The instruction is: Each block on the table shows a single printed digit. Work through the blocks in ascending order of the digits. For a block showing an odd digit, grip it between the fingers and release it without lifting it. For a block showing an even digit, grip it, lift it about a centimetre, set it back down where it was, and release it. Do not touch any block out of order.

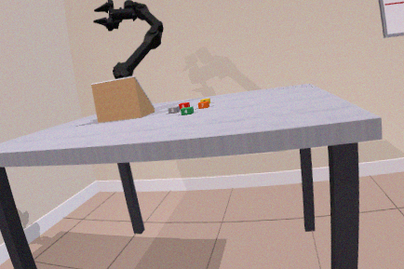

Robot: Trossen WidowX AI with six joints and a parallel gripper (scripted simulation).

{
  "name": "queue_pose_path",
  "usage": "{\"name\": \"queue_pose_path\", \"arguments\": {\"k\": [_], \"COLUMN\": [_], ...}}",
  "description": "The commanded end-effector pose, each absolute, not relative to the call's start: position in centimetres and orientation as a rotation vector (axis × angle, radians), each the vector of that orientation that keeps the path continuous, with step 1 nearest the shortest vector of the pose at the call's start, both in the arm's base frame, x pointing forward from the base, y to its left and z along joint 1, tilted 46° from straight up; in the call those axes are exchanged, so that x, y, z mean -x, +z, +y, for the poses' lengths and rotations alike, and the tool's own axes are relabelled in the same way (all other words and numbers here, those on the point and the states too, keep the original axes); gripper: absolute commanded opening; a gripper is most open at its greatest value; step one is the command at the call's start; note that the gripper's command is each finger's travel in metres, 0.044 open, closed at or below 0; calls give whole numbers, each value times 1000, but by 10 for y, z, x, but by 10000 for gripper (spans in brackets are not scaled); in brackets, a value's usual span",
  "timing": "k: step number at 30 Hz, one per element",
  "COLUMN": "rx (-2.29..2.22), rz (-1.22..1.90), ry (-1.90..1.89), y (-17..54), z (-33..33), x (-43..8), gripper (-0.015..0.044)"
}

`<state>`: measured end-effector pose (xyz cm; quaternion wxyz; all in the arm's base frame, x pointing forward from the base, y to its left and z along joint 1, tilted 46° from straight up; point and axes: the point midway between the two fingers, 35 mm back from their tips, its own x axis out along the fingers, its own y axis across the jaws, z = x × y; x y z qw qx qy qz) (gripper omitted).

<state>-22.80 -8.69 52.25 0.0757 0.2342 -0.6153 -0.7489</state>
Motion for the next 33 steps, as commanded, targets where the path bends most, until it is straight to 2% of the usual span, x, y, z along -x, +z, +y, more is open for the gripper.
{"name": "queue_pose_path", "arguments": {"k": [1, 4, 8, 15, 24, 33], "rx": [-709, -809, -1062, -1326, -1434, -1359], "rz": [-1838, -1735, -1404, -832, -98, 475], "ry": [-2246, -2249, -2222, -2087, -1746, -1295], "y": [522, 510, 471, 406, 316, 230], "z": [-88, -108, -170, -266, -362, -400], "x": [229, 235, 242, 216, 126, 2], "gripper": [400, 400, 400, 400, 400, 400]}}
